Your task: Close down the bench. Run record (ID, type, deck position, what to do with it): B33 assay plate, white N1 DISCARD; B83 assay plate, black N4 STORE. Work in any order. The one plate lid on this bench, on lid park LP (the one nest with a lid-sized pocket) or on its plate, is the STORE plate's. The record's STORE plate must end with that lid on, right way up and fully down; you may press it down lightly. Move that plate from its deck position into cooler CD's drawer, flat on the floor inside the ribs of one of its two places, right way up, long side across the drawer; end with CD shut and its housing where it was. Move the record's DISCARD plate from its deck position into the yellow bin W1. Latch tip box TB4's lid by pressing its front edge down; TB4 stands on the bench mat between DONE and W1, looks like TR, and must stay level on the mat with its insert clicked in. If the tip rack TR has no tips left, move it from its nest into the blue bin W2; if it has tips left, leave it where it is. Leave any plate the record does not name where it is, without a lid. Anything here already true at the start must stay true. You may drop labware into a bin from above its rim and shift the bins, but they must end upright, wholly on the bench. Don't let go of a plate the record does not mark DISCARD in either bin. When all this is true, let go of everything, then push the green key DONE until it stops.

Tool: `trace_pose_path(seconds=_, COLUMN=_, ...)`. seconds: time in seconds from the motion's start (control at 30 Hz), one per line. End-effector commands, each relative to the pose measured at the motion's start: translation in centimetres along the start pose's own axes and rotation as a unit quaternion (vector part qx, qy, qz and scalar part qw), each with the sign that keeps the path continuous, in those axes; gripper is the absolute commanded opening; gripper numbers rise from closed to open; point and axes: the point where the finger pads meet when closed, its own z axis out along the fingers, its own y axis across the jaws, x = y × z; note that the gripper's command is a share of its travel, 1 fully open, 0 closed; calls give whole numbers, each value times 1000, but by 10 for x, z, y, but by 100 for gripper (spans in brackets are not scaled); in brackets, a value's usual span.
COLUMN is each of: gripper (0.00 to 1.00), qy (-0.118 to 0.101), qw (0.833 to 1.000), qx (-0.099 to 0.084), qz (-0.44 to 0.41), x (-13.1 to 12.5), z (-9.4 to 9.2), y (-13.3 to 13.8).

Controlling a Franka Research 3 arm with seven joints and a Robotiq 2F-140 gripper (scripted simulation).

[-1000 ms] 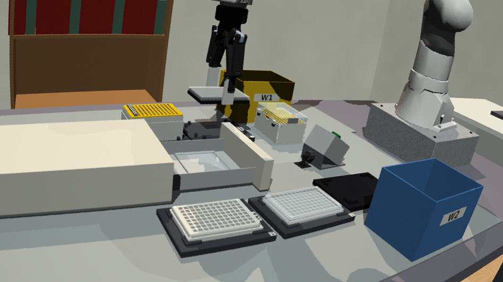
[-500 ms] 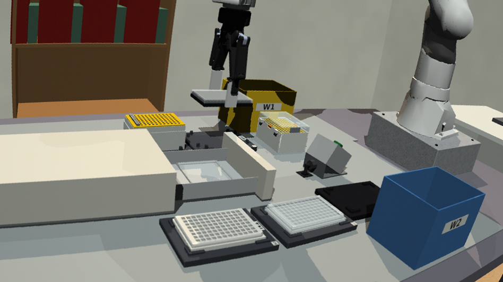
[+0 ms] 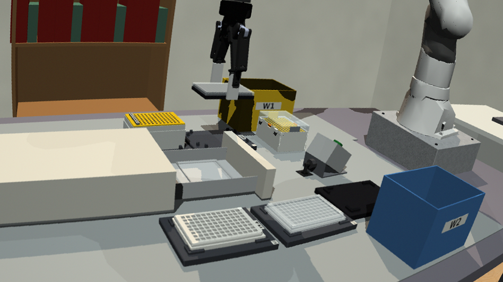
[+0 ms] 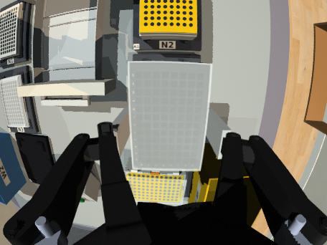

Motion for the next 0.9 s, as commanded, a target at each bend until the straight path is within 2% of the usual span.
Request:
trace_pose_path(seconds=0.0, gripper=0, qy=-2, qw=1000, qx=2, qz=-3, x=-1, z=-6, y=0)
trace_pose_path(seconds=0.47, gripper=0, qy=-2, qw=1000, qx=2, qz=-3, x=-1, z=-11, y=0)
trace_pose_path(seconds=0.7, gripper=0, qy=-2, qw=993, qx=2, qz=-119, x=9, z=-11, y=-16)
trace_pose_path(seconds=0.77, gripper=0, qy=-2, qw=993, qx=2, qz=-119, x=9, z=-11, y=-16)
trace_pose_path(seconds=0.87, gripper=0, qy=-2, qw=986, qx=2, qz=-168, x=13, z=-11, y=-23)
